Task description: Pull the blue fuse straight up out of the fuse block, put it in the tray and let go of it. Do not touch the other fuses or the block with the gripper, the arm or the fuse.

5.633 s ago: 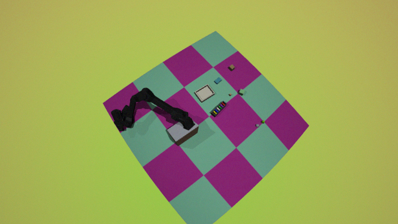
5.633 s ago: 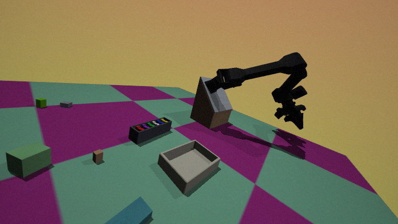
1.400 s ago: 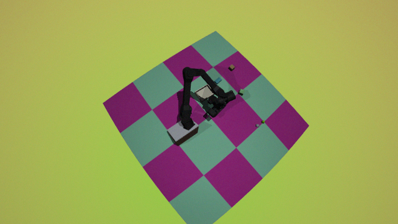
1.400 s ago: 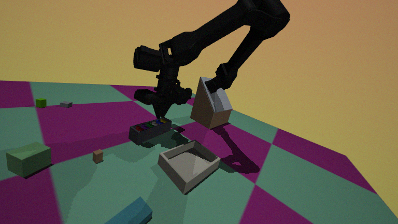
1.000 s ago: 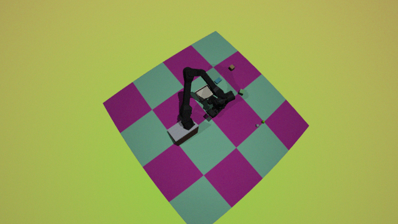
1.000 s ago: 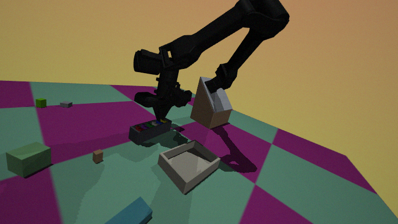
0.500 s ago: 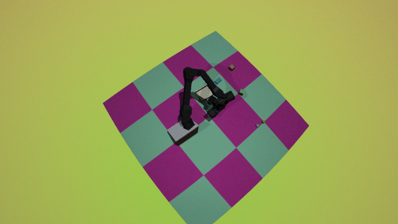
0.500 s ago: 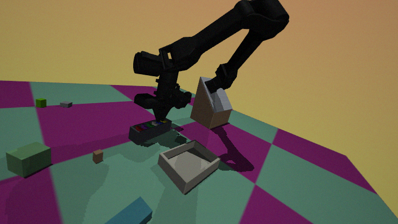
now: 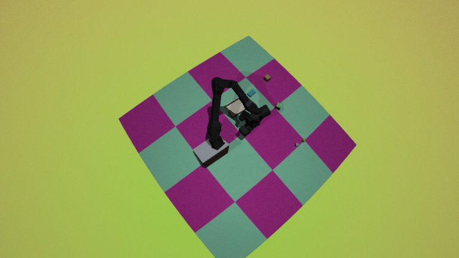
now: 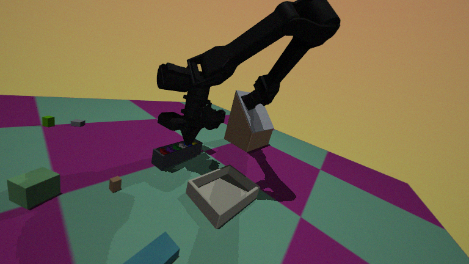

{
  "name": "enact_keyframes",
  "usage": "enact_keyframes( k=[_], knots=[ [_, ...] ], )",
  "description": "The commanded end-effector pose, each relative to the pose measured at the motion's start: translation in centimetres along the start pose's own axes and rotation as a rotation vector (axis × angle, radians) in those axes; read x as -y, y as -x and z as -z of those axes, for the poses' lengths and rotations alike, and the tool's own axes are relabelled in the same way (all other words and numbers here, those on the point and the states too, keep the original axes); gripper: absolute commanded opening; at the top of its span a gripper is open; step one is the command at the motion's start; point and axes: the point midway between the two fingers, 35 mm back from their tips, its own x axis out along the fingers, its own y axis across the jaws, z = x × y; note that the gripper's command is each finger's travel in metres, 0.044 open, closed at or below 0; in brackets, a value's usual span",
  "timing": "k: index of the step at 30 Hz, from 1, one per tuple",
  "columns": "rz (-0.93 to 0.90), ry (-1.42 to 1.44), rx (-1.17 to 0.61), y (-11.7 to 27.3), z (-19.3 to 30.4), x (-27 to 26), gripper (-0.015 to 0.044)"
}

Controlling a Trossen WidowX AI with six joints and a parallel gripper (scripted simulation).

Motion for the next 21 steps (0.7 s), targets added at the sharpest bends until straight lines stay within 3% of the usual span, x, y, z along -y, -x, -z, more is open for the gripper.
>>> enact_keyframes(
  k=[1, 21],
  knots=[
    [0.0, 0.001, 0.0, 0.02, -0.01, 0.02, 0.0014],
    [0.0, 0.0, 0.0, 0.71, 0.03, 0.05, 0.0]
  ],
)
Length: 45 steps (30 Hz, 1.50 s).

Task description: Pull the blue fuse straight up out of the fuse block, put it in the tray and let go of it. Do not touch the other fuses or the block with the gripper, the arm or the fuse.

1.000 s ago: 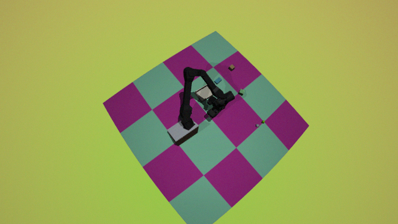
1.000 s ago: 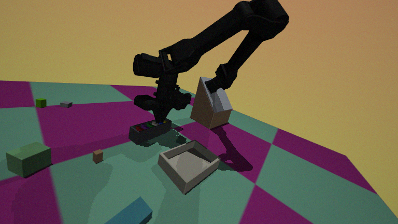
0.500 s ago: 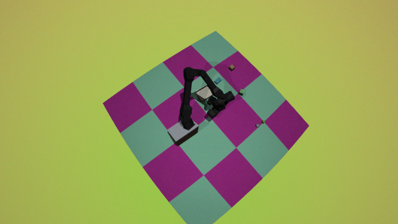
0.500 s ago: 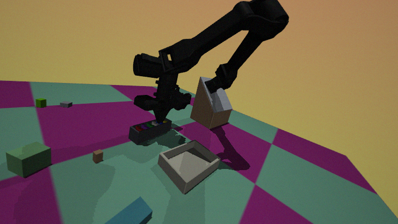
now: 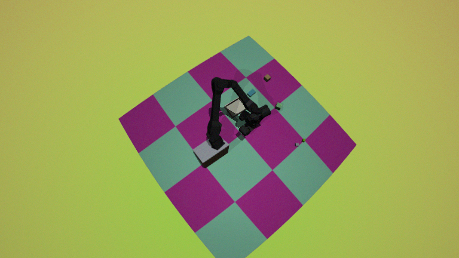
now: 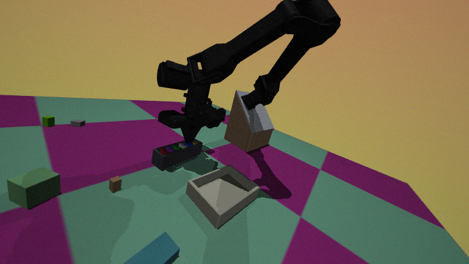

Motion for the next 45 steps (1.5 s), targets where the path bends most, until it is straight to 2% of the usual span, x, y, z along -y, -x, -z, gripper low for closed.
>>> enact_keyframes(
  k=[1, 45],
  knots=[
    [0.002, 0.005, -0.002, 0.3, 0.0, 0.1, 0.0],
    [0.003, 0.001, 0.0, 2.4, 0.0, 0.1, 0.0]
  ],
)
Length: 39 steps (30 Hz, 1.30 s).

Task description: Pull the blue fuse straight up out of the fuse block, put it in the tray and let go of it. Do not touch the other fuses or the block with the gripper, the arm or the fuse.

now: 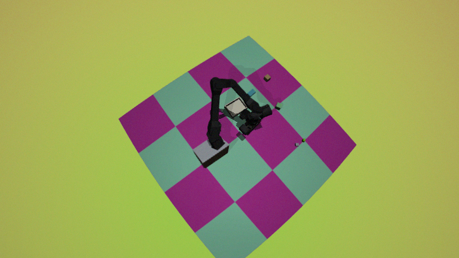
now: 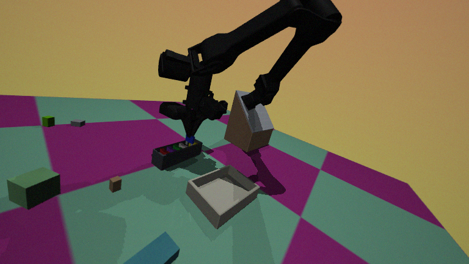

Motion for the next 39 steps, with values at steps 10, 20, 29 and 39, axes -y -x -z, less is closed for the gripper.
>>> enact_keyframes(
  k=[10, 20, 29, 39],
  knots=[
    [0.002, 0.005, -0.005, 0.8, 0.1, 0.1, 0.0],
    [0.002, 0.005, -0.004, 1.2, 0.0, 0.1, 0.0],
    [0.002, 0.005, -0.005, 2.5, 0.1, 0.1, 0.0],
    [0.002, 0.005, -0.006, 3.4, 0.0, 0.1, 0.0]
  ],
)
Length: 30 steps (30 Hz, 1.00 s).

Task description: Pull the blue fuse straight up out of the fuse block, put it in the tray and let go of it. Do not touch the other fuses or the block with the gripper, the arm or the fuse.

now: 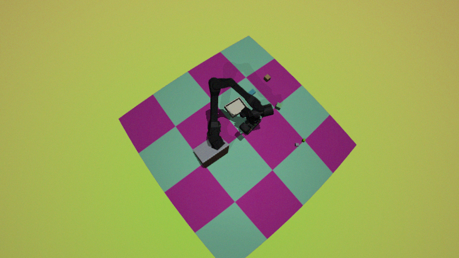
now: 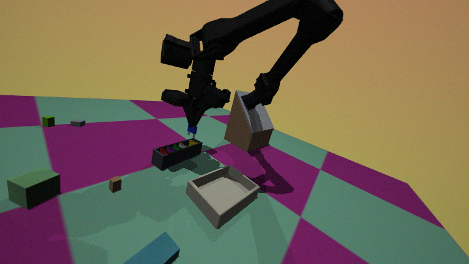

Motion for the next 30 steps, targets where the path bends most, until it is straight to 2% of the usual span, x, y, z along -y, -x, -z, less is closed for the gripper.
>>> enact_keyframes(
  k=[1, 14, 26, 30],
  knots=[
    [0.002, 0.01, -0.01, 0.3, -0.3, 0.4, 0.0],
    [0.001, 0.01, -0.03, 0.2, -8.2, 4.1, 0.0],
    [0.005, 0.011, -0.004, 0.2, -17.2, 5.0, 0.0],
    [0.005, 0.011, -0.001, 0.2, -17.7, 5.0, 0.0]
  ],
)
